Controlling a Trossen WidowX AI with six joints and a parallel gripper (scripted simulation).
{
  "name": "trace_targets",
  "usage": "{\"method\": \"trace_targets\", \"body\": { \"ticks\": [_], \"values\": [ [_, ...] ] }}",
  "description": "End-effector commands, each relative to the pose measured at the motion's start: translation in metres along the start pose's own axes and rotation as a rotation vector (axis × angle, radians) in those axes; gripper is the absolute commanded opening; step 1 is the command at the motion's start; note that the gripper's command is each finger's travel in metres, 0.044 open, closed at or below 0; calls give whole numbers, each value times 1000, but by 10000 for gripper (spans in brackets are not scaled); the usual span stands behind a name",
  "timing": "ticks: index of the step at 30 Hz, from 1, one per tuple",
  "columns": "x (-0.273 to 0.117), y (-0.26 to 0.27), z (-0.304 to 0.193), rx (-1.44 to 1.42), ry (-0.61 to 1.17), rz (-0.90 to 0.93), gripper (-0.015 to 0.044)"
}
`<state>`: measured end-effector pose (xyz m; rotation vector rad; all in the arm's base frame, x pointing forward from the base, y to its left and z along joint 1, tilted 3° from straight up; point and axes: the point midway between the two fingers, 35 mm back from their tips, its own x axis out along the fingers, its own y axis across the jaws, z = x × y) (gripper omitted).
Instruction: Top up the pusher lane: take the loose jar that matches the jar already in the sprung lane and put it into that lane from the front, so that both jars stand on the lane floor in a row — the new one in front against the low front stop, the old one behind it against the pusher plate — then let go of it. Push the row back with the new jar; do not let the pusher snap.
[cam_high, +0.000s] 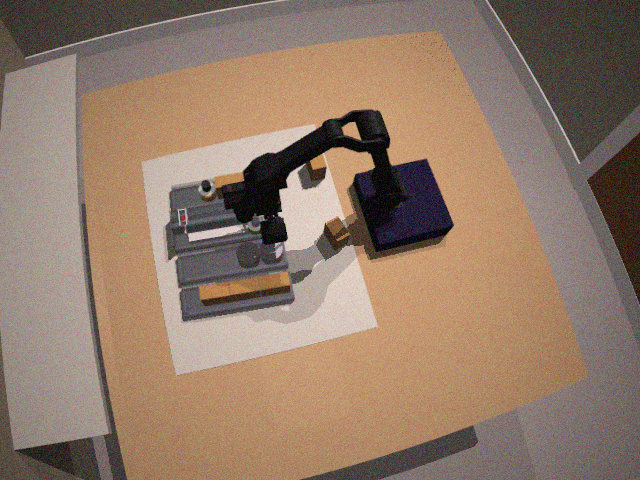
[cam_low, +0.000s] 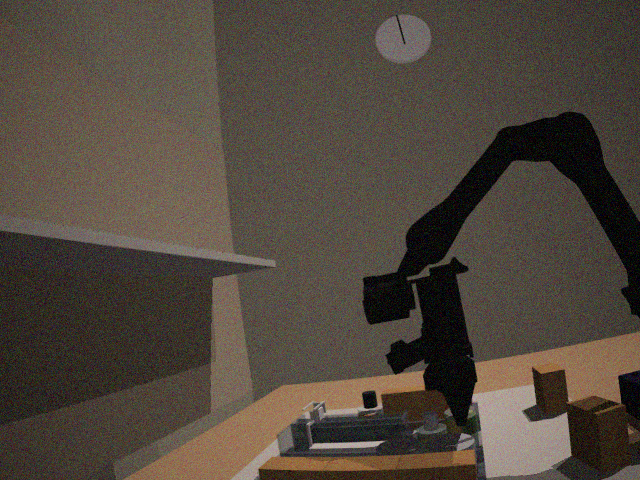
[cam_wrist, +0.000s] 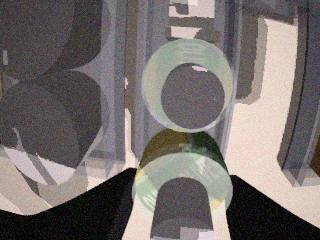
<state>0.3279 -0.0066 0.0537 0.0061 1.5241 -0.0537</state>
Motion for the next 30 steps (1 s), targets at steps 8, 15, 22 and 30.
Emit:
{"method": "trace_targets", "body": {
  "ticks": [8,15,22,30],
  "values": [
    [-3,0,8,-3,-32,3,0],
    [-3,0,9,-3,-32,3,0],
    [-3,0,10,-3,-32,3,0],
    [-3,0,11,-3,-32,3,0]
  ]
}}
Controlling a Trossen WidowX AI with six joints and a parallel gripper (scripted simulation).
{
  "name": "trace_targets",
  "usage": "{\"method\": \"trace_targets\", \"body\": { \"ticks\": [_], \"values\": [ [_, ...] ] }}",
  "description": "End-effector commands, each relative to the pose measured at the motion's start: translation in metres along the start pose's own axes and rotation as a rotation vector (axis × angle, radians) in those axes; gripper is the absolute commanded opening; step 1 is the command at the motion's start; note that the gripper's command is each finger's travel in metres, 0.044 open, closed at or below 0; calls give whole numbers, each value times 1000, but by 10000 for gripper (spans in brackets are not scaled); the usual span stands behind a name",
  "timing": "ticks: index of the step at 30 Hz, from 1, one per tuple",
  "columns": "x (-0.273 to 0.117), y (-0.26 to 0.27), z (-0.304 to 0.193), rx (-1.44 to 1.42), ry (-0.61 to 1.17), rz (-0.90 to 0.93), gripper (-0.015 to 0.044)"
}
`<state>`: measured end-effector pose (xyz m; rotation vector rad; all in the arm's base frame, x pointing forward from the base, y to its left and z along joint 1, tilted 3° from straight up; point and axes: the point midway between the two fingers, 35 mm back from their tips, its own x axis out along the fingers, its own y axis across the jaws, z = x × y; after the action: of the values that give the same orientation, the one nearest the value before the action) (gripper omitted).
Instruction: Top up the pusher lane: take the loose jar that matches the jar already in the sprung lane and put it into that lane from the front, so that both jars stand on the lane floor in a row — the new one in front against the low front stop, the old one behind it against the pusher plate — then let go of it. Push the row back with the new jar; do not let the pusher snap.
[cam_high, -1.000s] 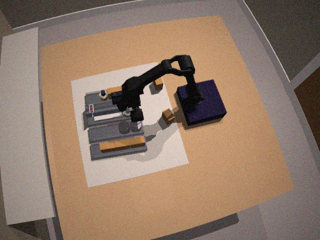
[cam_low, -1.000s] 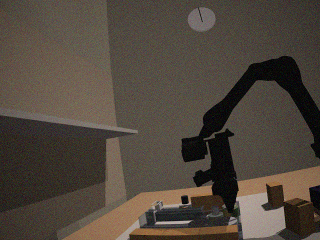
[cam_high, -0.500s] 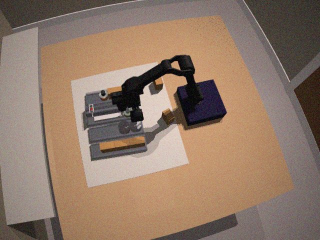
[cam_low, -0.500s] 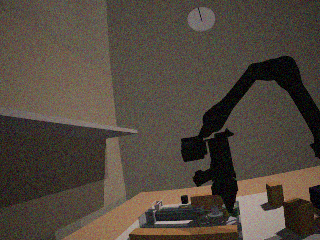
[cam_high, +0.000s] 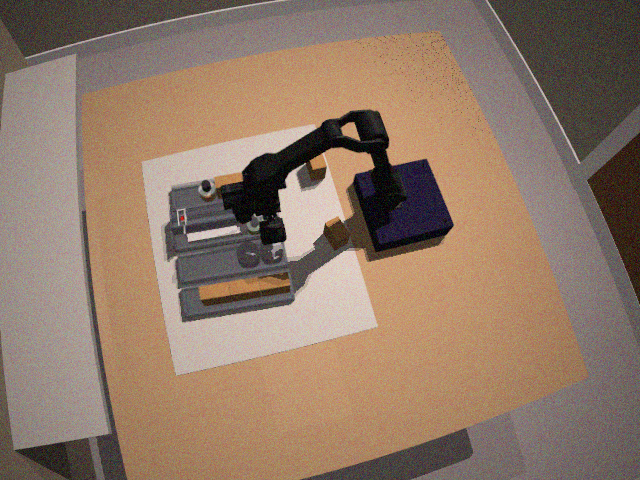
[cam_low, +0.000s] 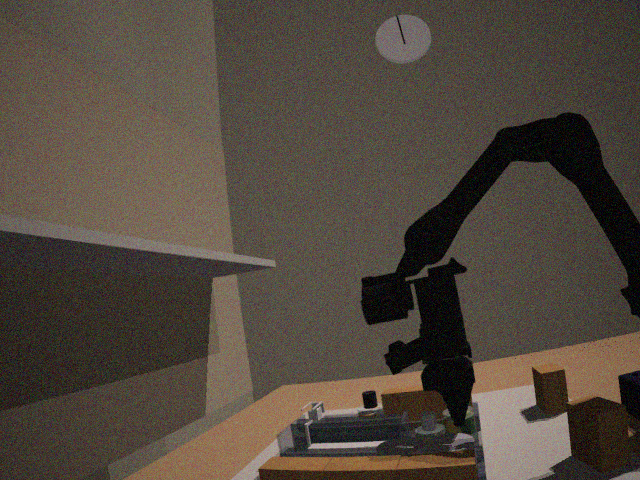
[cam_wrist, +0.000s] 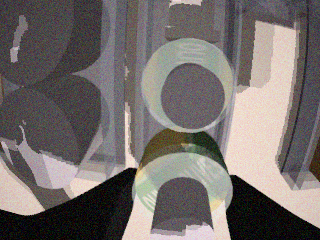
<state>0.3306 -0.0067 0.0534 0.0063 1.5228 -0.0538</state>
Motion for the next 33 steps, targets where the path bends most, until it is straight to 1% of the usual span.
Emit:
{"method": "trace_targets", "body": {
  "ticks": [1,33],
  "values": [
    [-4,0,9,-3,-31,3,0],
    [2,0,11,-3,-31,3,0]
  ]
}}
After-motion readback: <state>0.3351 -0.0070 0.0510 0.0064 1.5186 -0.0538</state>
